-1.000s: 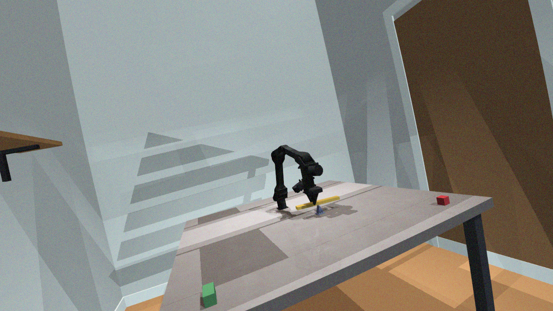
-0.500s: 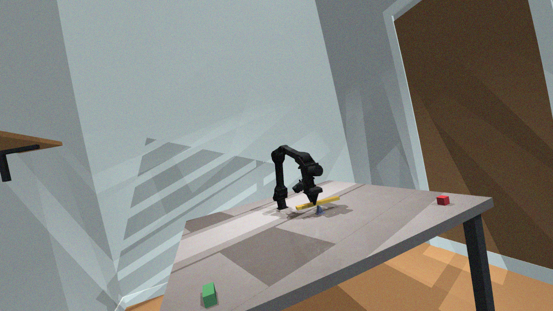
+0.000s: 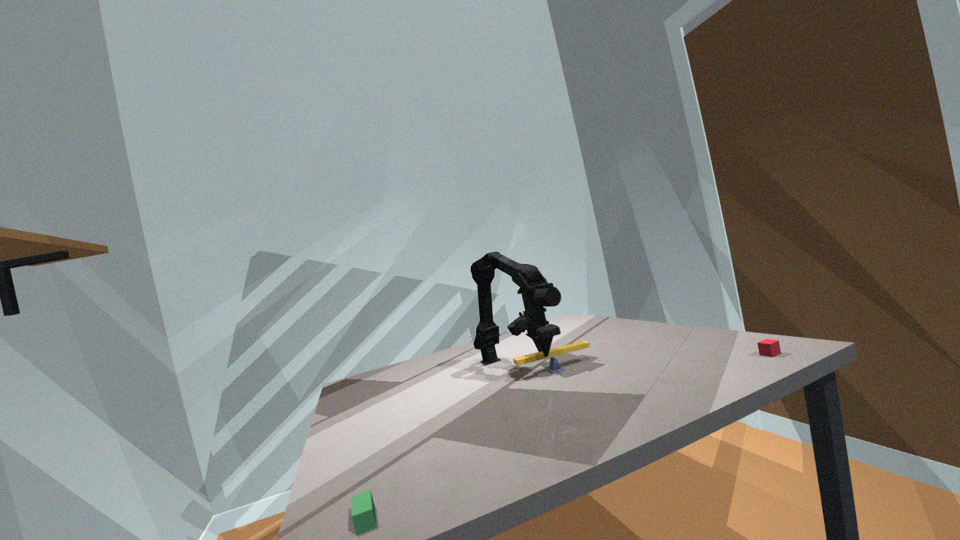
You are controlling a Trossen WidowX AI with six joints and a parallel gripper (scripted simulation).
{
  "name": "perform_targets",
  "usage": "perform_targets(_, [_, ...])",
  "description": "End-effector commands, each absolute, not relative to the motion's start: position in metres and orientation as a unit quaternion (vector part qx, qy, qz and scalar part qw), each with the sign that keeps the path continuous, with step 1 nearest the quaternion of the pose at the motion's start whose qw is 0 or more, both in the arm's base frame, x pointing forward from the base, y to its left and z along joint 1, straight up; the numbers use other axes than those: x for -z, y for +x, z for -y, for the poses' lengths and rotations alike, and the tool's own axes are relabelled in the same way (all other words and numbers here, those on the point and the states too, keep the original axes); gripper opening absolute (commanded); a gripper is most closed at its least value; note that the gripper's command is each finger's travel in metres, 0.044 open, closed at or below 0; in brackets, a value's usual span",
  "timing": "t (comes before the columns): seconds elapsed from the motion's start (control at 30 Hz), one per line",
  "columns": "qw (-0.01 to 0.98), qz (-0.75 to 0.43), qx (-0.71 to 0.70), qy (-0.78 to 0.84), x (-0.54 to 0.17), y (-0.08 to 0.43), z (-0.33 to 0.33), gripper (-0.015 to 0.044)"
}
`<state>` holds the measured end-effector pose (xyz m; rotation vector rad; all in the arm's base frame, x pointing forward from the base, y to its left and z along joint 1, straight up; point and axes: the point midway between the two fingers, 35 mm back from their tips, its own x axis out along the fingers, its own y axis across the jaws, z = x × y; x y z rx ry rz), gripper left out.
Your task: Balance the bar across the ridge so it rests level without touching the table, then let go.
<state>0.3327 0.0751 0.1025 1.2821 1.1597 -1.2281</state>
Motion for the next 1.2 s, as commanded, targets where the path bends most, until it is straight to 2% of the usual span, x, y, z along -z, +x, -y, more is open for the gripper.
perform_targets(0.0, [0.489,-0.476,0.506,0.528,-0.1018,0.3331,-0.0750,0.0000])
perform_targets(1.17, [0.489,-0.476,0.506,0.528,-0.0988,0.3331,-0.0751,0.0000])
